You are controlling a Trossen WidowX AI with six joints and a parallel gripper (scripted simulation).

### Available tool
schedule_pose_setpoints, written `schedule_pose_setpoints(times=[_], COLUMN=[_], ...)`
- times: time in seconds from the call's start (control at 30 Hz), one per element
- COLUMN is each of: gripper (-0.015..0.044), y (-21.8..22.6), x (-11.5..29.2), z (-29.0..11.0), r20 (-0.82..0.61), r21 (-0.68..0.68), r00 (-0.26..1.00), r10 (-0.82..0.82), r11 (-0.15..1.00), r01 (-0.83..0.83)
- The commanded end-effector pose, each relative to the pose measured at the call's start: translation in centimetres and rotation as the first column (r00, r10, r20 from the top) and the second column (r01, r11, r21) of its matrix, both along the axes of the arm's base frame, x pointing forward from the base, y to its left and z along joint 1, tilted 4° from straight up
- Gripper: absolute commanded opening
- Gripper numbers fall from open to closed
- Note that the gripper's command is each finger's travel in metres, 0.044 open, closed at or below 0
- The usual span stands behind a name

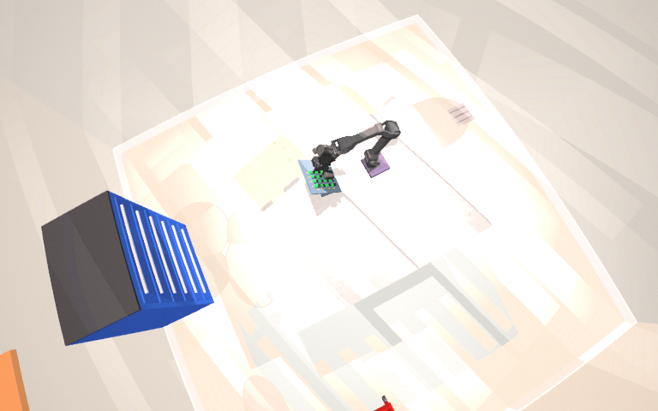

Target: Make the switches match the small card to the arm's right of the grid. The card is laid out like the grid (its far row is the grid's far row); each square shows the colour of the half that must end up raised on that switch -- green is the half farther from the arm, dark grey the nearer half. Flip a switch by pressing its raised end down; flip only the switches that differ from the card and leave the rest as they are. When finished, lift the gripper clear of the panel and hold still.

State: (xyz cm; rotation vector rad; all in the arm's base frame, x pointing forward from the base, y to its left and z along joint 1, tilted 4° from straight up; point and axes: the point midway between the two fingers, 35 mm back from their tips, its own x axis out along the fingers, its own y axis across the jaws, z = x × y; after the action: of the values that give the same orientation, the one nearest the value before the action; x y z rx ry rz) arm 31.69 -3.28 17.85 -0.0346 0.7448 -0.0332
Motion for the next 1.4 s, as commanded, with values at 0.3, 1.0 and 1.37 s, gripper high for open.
schedule_pose_setpoints(times=[0.3, 1.0, 1.37], gripper=[0.0, 0.0, 0.0], y=[0.0, 0.0, 0.2], x=[0.1, 0.3, -3.3], z=[-0.2, -0.3, 3.5], r20=[0.0, 0.0, -0.024], r21=[0.002, 0.002, 0.002], r00=[1.0, 1.0, 1.0], r10=[-0.004, -0.004, -0.004], r11=[1.0, 1.0, 1.0], r01=[0.004, 0.004, 0.004])
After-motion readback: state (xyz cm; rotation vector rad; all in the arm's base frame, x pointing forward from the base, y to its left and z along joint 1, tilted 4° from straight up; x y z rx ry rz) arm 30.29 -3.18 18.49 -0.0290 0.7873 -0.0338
